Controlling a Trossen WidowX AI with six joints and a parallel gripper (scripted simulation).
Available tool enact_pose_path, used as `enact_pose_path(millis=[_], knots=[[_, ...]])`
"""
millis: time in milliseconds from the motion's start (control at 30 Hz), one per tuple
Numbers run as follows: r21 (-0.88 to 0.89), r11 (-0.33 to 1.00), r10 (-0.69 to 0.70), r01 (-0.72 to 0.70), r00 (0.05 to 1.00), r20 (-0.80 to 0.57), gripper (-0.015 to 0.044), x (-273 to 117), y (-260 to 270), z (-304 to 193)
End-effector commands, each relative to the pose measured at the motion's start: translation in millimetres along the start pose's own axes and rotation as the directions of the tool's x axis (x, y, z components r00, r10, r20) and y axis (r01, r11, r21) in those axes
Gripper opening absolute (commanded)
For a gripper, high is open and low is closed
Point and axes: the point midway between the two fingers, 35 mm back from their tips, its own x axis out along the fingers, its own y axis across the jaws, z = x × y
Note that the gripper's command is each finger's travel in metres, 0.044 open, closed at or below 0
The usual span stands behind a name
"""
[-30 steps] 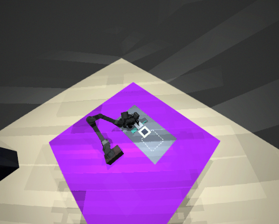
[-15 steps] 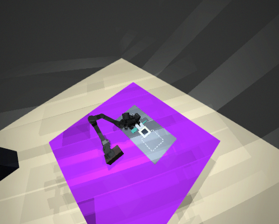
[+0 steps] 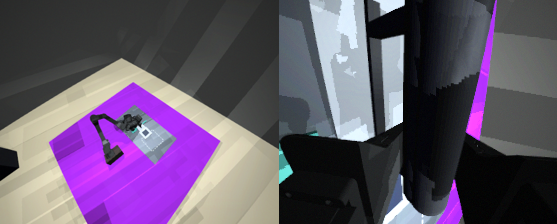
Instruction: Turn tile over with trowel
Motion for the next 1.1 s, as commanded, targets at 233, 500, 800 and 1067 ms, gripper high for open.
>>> enact_pose_path(millis=[233,500,800,1067], knots=[[-0.012,1.0,0.0,0.0,1.0,-0.015,0.0,-3.0,-0.6,-10.4],[-0.078,0.997,-0.003,-0.003,0.997,-0.071,0.0,-11.8,-11.3,-6.9],[-0.079,0.997,-0.003,-0.003,0.997,-0.072,0.0,-23.5,-25.3,-15.1],[-0.08,0.997,-0.003,-0.003,0.997,-0.073,0.0,-32.2,-35.7,-27.1]])
